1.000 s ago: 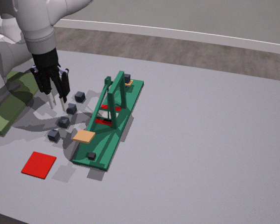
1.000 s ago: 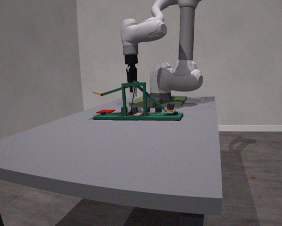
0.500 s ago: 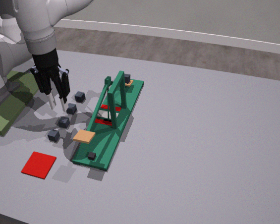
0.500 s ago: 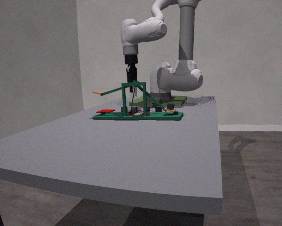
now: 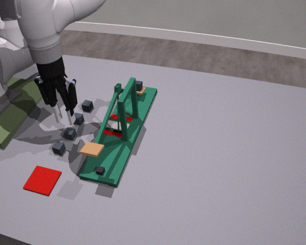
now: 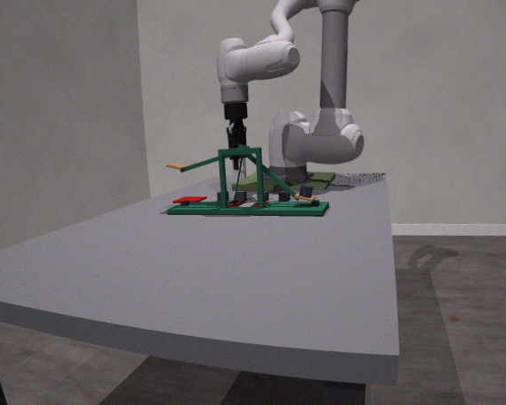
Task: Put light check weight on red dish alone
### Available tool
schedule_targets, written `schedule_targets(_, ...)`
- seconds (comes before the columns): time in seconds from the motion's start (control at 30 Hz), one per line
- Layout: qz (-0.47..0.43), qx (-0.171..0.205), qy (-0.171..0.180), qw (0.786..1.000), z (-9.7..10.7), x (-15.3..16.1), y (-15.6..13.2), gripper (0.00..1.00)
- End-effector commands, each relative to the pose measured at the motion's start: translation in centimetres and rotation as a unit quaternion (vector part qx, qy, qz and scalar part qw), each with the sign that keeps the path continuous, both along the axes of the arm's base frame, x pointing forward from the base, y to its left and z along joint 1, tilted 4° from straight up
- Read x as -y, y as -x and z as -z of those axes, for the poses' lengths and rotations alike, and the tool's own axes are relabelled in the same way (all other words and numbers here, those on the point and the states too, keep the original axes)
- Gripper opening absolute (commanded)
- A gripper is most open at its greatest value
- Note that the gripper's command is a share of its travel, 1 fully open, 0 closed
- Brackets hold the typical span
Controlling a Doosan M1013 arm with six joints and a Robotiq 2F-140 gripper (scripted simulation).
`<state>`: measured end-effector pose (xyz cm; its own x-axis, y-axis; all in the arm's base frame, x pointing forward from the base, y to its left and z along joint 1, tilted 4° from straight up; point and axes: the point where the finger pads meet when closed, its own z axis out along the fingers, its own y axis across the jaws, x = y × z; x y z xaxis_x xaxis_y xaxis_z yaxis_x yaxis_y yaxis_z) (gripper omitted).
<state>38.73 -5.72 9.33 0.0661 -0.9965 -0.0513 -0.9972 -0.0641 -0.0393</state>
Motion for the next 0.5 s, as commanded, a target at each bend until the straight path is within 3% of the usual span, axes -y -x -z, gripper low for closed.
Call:
schedule_targets(0.0,0.000,0.000,0.000,1.000,0.6,0.0,0.0,0.35)
schedule_targets(0.47,0.000,0.000,0.000,1.000,2.4,-0.1,-0.1,0.35)
